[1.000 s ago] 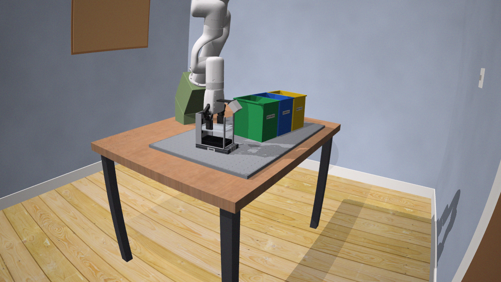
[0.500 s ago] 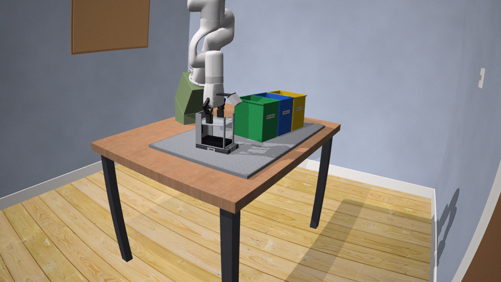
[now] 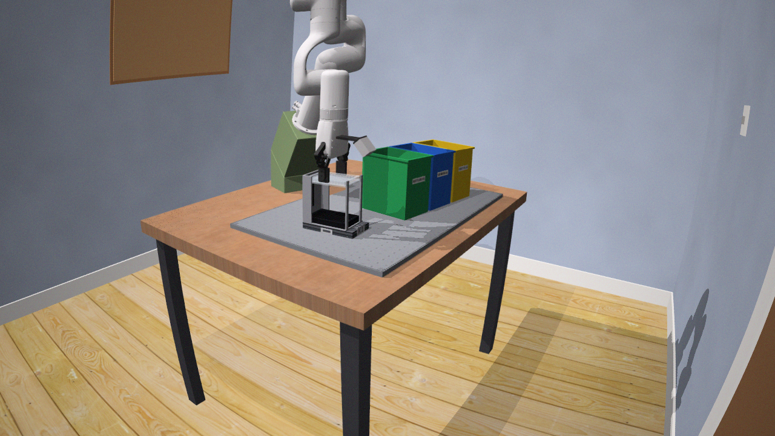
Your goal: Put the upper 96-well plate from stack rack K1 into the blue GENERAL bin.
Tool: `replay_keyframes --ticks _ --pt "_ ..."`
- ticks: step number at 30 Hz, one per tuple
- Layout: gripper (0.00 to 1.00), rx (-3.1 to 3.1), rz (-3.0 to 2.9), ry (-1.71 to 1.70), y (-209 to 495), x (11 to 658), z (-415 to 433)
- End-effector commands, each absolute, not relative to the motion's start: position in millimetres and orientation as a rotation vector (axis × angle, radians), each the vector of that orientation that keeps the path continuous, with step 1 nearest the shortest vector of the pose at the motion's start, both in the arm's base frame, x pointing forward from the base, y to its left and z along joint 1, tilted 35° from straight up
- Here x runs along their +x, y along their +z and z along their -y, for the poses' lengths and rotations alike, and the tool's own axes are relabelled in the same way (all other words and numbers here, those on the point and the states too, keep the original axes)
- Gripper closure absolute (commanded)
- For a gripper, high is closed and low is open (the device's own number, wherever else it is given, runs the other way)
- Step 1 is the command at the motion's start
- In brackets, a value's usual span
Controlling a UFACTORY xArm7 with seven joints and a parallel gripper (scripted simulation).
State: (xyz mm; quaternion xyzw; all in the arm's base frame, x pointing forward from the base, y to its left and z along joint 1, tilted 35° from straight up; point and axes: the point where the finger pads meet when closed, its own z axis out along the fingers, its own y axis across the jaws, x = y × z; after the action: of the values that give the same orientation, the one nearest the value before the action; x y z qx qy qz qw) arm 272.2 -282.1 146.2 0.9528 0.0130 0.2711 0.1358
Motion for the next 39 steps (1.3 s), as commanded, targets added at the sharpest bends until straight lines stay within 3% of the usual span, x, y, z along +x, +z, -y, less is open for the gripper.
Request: replay_keyframes --ticks 1,39 --pt "1.00 2.759 -0.033 0.776 153 269 280" --pt "1.00 2.758 -0.032 0.776 199 240 266"
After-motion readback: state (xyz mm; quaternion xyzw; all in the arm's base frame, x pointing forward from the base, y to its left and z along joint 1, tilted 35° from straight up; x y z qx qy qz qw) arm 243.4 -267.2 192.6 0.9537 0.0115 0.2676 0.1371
